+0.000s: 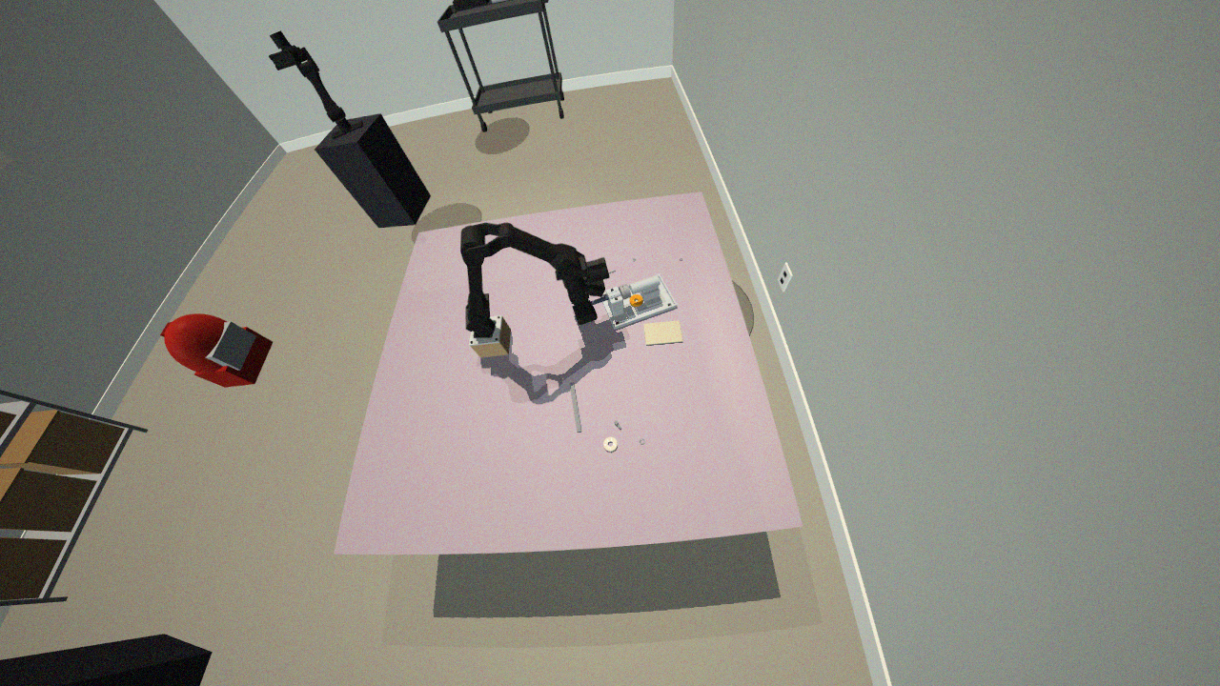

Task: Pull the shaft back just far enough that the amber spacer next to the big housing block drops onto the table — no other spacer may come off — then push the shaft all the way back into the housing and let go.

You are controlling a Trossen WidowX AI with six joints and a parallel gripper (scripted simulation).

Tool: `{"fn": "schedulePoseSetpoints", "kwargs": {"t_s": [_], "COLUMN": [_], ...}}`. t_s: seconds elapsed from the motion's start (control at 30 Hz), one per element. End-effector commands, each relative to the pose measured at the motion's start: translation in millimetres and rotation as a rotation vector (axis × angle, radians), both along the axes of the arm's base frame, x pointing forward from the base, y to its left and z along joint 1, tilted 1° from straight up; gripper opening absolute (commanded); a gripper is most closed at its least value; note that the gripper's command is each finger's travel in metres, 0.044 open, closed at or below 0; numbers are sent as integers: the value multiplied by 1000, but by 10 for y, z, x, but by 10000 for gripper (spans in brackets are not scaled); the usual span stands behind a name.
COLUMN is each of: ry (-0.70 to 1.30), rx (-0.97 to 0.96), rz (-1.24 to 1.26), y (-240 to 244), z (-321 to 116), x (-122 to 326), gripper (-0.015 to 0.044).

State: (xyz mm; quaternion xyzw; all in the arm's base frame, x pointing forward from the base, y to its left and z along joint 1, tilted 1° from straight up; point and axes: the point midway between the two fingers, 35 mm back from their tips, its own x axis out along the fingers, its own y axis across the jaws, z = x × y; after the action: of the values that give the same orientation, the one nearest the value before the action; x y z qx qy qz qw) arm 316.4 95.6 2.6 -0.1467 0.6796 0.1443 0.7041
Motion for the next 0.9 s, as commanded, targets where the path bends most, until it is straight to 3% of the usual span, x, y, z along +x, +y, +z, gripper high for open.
{"fn": "schedulePoseSetpoints", "kwargs": {"t_s": [0.0, 0.87], "ry": [-6, -7], "rx": [3, 3], "rz": [0, 0], "y": [13, 42], "z": [9, 16], "x": [29, 95], "gripper": [0, 0]}}
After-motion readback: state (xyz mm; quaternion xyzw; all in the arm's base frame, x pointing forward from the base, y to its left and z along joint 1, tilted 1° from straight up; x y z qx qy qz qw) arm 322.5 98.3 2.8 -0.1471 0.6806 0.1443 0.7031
